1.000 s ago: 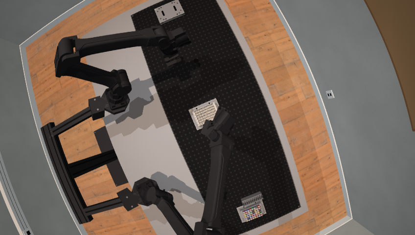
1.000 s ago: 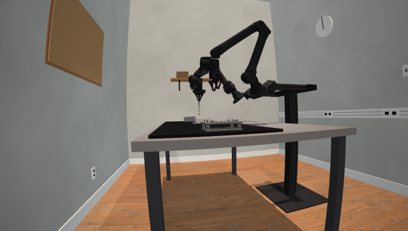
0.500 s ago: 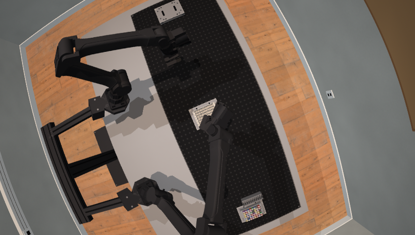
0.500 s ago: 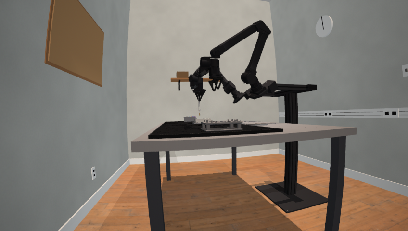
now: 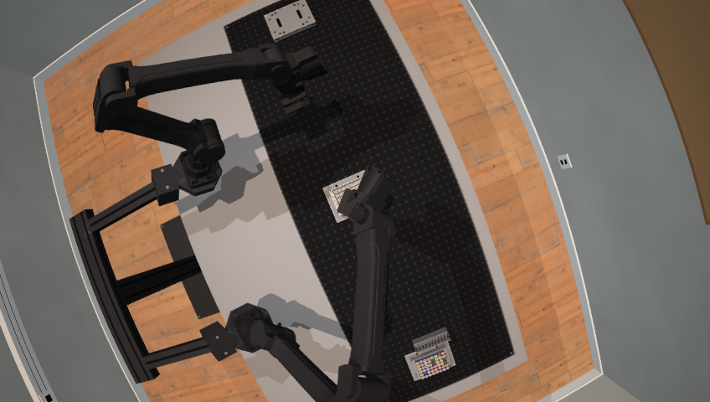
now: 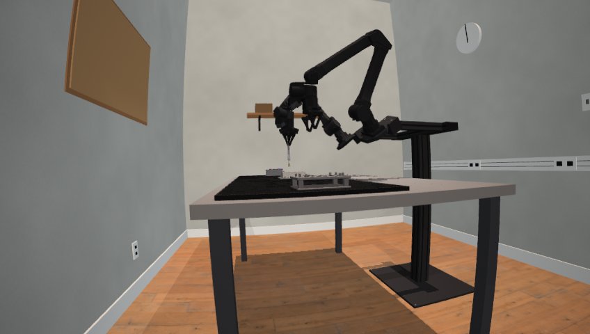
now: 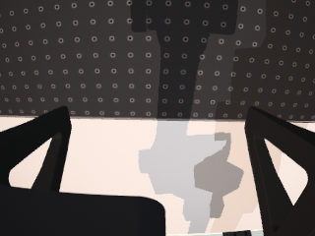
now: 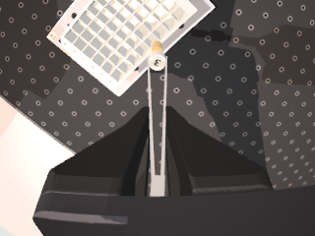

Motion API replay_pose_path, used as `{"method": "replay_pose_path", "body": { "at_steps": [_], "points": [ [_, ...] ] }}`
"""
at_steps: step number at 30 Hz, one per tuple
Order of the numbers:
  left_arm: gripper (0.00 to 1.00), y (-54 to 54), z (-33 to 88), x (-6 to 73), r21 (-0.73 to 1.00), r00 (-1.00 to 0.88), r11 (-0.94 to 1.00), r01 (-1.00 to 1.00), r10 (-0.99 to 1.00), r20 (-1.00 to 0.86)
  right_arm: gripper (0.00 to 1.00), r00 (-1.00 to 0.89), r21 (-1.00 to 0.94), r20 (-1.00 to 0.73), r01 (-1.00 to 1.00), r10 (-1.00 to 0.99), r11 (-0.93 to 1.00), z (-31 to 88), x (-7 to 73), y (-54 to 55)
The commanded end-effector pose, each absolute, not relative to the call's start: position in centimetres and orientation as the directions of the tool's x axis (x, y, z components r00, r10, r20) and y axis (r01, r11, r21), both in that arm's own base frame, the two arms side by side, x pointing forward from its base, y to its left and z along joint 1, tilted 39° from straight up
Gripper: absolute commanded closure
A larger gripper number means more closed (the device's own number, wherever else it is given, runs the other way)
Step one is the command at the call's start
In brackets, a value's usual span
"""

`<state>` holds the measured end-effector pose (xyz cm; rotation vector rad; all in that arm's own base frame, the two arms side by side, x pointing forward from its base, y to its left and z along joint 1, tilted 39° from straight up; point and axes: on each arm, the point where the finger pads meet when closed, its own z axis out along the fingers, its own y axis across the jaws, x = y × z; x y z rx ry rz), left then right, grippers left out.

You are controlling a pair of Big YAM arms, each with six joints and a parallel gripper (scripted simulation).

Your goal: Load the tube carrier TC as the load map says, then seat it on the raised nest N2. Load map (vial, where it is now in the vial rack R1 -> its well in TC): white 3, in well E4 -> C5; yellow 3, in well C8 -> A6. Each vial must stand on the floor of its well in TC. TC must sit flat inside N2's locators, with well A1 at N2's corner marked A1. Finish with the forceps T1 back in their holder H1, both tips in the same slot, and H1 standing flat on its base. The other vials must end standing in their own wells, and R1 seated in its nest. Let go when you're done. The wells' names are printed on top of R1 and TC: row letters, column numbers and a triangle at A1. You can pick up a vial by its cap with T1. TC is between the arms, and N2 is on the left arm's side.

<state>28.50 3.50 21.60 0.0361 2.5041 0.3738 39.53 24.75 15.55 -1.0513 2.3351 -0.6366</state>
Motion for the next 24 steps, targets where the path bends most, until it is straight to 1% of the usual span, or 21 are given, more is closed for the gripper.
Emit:
{"method": "replay_pose_path", "body": {
  "at_steps": [1, 5, 14, 22, 24],
  "points": [
    [0.0, 3.4, 22.9, 29.0, 0.276, -0.804, 0.96, -0.052, 0.124, -0.582, 0.91, -0.577, -0.589, -0.251, -0.546, -0.777, 0.595, 15.8, 39.7, 26.4],
    [0.0, 3.4, 22.9, 29.0, 0.276, -0.804, 0.96, -0.052, 0.124, -0.582, 0.91, -0.599, -0.59, -0.238, -0.536, -0.765, 0.604, 15.1, 40.0, 25.4],
    [0.0, 3.4, 22.9, 29.0, 0.276, -0.804, 0.96, -0.052, 0.124, -0.582, 0.91, -0.575, -0.563, -0.253, -0.567, -0.778, 0.601, 14.8, 39.3, 29.1],
    [0.0, 3.4, 22.9, 29.0, 0.276, -0.804, 0.96, -0.052, 0.124, -0.582, 0.91, -0.587, -0.589, -0.232, -0.55, -0.775, 0.592, 13.9, 39.3, 29.0],
    [0.0, 3.4, 22.9, 29.0, 0.276, -0.804, 0.96, -0.052, 0.124, -0.582, 0.91, -0.569, -0.578, -0.285, -0.54, -0.771, 0.612, 14.7, 39.9, 30.9]
  ]
}}
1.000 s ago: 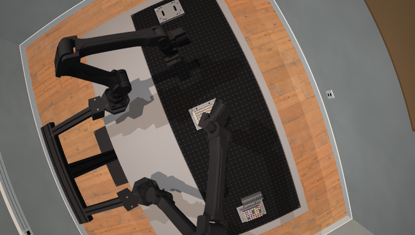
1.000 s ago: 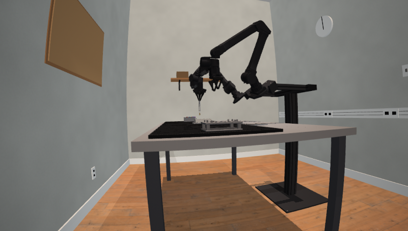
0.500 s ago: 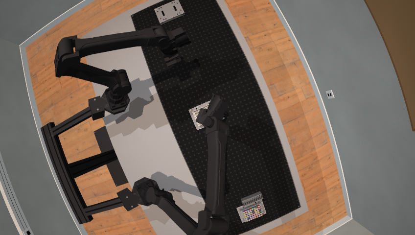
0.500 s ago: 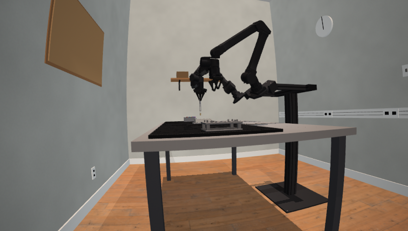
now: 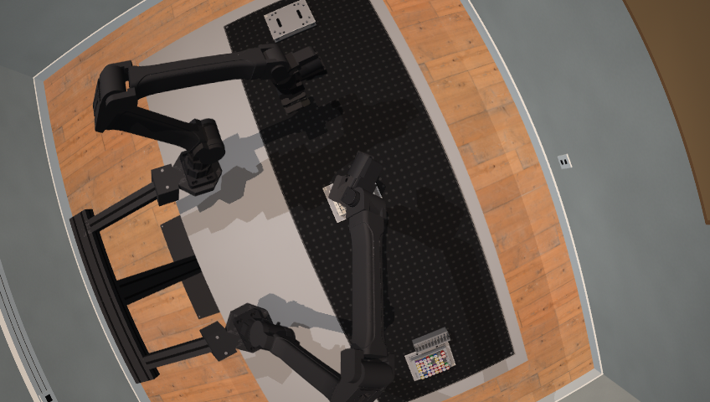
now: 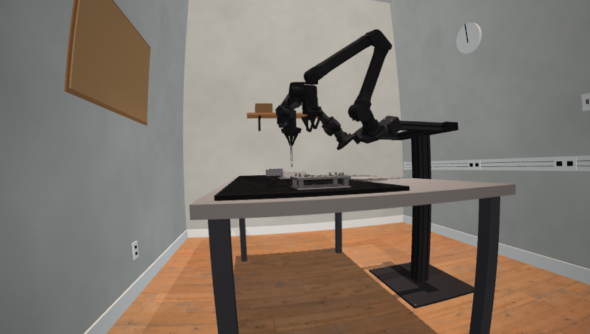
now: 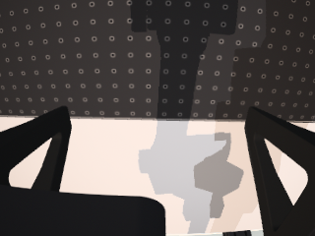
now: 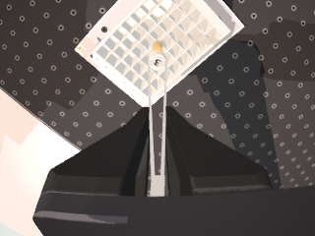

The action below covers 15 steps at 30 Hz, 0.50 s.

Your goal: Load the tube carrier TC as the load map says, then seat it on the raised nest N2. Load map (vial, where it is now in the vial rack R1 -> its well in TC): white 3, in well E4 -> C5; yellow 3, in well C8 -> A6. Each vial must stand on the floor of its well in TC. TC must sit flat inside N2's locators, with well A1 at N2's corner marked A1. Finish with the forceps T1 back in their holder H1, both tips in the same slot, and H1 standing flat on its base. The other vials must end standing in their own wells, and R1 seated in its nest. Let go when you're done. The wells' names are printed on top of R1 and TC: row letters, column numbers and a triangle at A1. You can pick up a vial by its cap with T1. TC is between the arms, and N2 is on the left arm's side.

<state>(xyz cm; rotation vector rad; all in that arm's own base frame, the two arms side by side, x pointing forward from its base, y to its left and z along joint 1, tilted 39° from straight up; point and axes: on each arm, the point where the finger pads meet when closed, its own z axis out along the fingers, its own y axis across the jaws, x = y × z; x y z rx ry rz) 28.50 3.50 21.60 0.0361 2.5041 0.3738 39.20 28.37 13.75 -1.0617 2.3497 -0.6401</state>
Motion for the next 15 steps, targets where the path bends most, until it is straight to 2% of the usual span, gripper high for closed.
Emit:
{"method": "replay_pose_path", "body": {
  "at_steps": [1, 6, 15],
  "points": [
    [0.0, 3.4, 22.9, 29.0, 0.276, -0.804, 0.96, -0.052, 0.124, -0.582, 0.91, -0.568, -0.577, -0.288, -0.539, -0.771, 0.613, 14.7, 39.9, 31.2],
    [0.0, 3.4, 22.9, 29.0, 0.276, -0.804, 0.96, -0.052, 0.124, -0.582, 0.91, -0.609, -0.598, -0.202, -0.544, -0.767, 0.589, 12.7, 39.4, 28.2],
    [0.0, 3.4, 22.9, 29.0, 0.276, -0.804, 0.96, -0.052, 0.124, -0.582, 0.91, -0.582, -0.6, -0.242, -0.539, -0.776, 0.591, 13.8, 39.9, 29.0]
  ]
}}
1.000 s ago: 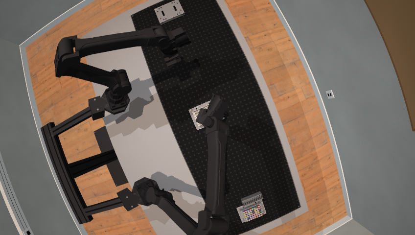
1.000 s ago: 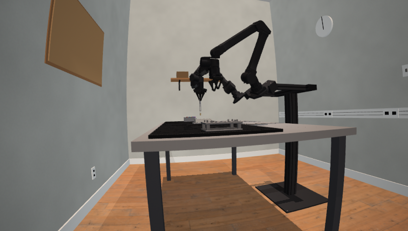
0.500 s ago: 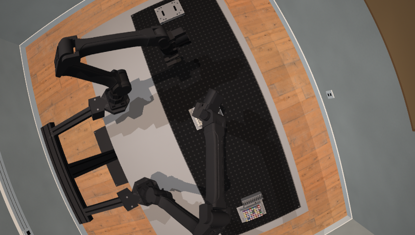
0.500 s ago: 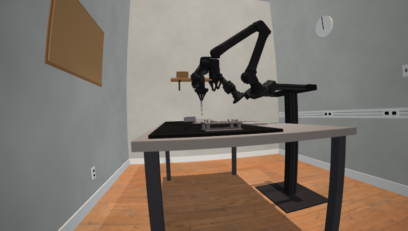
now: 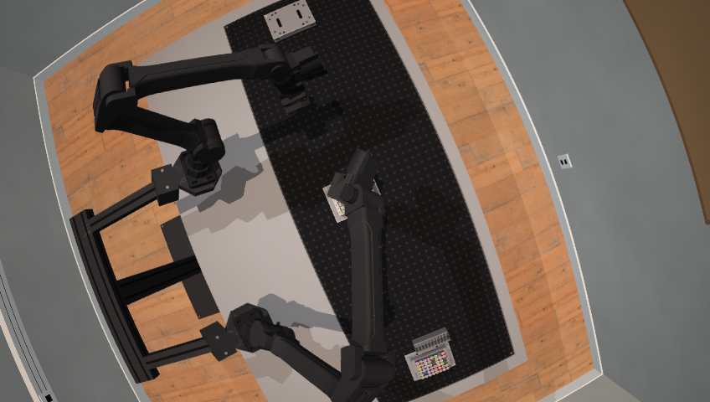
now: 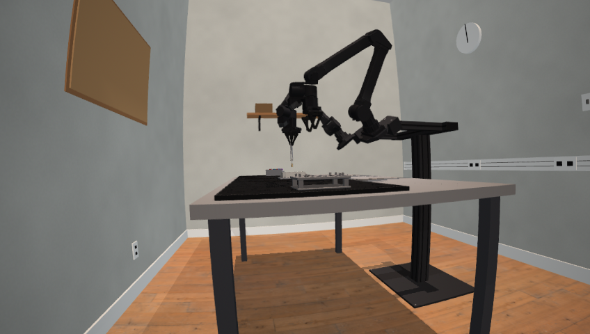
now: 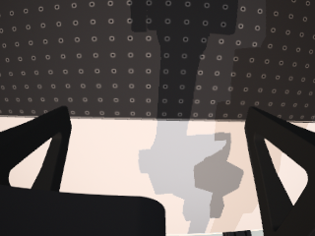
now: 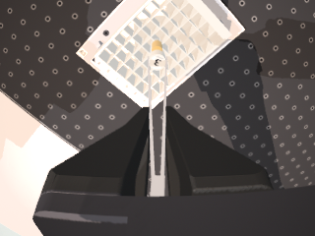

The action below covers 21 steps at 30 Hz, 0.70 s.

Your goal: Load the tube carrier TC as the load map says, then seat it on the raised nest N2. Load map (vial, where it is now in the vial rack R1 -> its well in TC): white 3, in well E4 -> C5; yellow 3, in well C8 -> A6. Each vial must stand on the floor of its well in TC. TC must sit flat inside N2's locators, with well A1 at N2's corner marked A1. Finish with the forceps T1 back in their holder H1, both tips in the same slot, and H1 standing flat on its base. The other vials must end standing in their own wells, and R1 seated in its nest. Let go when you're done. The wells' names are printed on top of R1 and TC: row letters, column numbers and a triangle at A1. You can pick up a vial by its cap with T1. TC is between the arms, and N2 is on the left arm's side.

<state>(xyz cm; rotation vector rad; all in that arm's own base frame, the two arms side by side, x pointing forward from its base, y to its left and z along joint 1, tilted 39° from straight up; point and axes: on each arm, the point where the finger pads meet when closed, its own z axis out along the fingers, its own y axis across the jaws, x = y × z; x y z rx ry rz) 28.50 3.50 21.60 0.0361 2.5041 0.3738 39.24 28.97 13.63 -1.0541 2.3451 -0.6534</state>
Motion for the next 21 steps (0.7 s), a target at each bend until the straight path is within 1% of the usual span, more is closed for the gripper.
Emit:
{"method": "replay_pose_path", "body": {
  "at_steps": [1, 21],
  "points": [
    [0.0, 3.38, 22.9, 29.01, 0.276, -0.804, 0.96, -0.052, 0.124, -0.582, 0.91, -0.584, -0.601, -0.239, -0.538, -0.775, 0.591, 13.77, 39.83, 28.72],
    [0.0, 3.38, 22.9, 29.01, 0.276, -0.804, 0.96, -0.052, 0.124, -0.582, 0.91, -0.586, -0.605, -0.24, -0.533, -0.774, 0.591, 13.83, 39.83, 28.67]
  ]
}}
